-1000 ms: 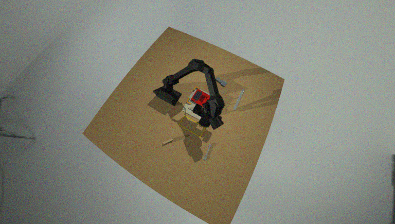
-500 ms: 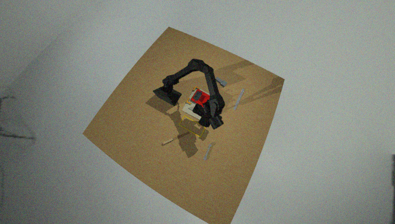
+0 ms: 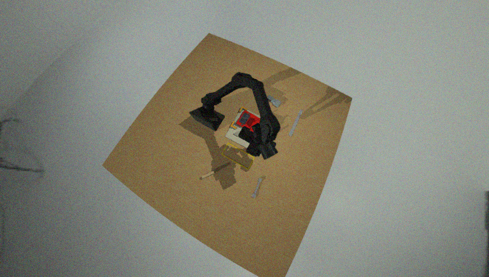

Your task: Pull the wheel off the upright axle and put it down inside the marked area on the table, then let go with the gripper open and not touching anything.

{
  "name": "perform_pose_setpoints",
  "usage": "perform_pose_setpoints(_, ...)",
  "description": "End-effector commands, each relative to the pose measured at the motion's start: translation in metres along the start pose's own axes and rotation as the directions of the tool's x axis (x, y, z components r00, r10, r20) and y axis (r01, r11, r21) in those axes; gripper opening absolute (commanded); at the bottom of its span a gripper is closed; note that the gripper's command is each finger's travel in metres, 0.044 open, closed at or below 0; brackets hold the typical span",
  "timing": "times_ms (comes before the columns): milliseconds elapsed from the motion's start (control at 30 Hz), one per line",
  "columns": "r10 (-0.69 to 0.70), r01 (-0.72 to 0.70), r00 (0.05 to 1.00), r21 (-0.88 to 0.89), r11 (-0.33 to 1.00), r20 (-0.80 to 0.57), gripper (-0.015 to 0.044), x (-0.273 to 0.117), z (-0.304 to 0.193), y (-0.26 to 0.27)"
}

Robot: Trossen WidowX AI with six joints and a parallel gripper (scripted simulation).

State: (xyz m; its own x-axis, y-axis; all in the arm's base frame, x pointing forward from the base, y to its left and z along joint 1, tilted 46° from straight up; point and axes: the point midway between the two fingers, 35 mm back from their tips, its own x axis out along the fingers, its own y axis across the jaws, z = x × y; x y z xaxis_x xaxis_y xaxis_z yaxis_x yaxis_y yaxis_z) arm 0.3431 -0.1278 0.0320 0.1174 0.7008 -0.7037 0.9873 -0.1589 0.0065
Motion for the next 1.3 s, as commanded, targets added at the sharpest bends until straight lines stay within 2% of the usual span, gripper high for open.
perform_pose_setpoints(0,0.004,-0.004,1.0,-0.003,1.0,0.005,0.0,-0.012,0.0,0.0)
perform_pose_setpoints(33,0.001,-0.001,1.0,0.0,1.0,0.0,0.0,-0.003,0.001,0.0)
perform_pose_setpoints(867,0.003,-0.003,1.0,-0.002,1.0,0.011,0.0,-0.013,0.102,-0.055)
perform_pose_setpoints(1267,0.003,-0.003,1.0,-0.002,1.0,0.01,0.0,0.003,0.105,-0.056)
